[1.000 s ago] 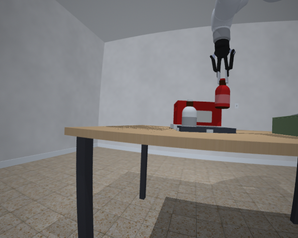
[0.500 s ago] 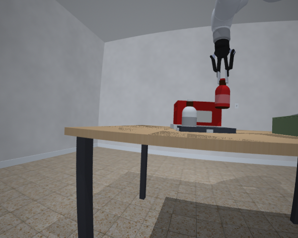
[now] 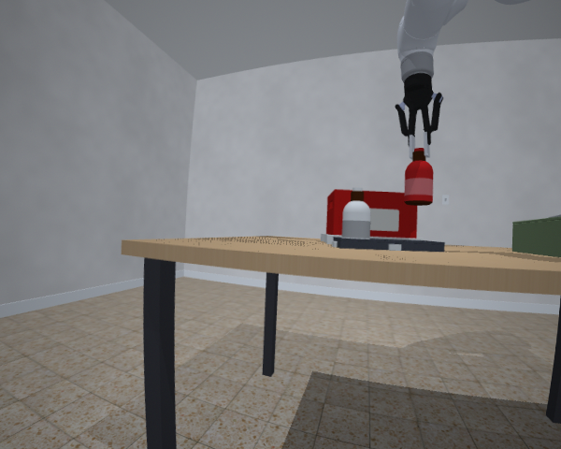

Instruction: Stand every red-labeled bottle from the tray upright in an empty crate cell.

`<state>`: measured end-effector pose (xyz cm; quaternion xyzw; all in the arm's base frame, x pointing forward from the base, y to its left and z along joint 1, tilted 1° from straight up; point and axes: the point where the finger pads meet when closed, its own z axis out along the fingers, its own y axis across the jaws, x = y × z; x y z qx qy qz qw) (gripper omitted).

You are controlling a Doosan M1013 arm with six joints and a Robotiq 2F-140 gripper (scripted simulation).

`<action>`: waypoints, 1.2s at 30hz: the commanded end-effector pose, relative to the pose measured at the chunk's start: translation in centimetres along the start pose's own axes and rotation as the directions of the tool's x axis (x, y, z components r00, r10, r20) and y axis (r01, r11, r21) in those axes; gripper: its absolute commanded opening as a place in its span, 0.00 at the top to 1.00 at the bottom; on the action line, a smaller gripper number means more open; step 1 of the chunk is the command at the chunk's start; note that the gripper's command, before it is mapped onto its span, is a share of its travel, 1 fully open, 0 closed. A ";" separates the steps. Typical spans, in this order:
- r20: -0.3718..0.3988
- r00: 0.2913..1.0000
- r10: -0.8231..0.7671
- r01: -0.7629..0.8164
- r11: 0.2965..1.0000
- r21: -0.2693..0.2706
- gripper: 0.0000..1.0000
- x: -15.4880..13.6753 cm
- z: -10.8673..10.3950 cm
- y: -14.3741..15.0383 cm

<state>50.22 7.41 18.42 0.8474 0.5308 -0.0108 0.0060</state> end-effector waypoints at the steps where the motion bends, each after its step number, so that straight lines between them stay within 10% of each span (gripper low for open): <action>1: 0.000 1.000 0.000 0.000 1.000 0.000 1.00 0.0 0.0 0.0; 36: 0.000 1.000 0.000 0.000 1.000 0.000 1.00 0.0 -2.0 0.0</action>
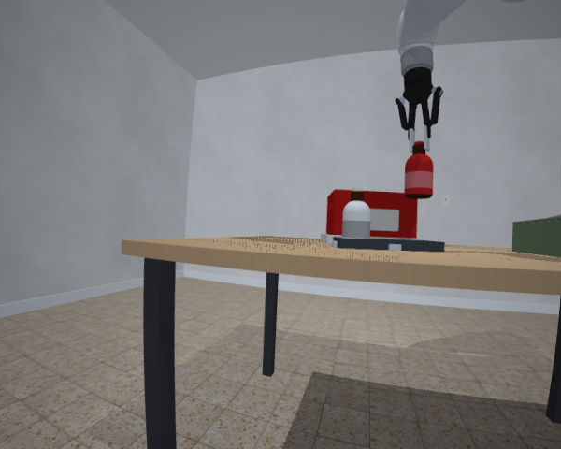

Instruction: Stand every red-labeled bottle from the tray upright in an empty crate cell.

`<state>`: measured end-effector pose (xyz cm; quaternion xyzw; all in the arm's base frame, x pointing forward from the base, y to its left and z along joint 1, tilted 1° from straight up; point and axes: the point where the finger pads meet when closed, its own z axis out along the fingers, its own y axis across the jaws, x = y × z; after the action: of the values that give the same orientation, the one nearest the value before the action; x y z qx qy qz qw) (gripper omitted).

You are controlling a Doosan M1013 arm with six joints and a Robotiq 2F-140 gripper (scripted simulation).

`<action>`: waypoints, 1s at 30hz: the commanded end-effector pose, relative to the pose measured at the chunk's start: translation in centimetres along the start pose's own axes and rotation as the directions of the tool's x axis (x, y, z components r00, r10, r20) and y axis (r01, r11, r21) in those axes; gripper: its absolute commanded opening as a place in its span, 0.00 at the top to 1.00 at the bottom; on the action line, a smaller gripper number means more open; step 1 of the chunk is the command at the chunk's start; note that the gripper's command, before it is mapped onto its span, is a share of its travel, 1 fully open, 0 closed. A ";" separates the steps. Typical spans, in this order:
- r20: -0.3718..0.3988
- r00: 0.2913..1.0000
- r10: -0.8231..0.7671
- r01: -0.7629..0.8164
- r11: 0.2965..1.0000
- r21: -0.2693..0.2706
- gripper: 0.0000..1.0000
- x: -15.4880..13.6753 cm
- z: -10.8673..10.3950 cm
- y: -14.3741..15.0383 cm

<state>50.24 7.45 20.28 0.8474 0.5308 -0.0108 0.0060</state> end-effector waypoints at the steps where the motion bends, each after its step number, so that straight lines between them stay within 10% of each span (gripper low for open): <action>1: 0.000 1.000 0.000 0.000 1.000 0.000 1.00 0.0 -0.3 0.0; 30: 0.000 1.000 0.000 0.000 1.000 0.000 1.00 0.0 -2.1 0.0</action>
<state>50.26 7.50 22.41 0.8474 0.5308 -0.0108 0.0060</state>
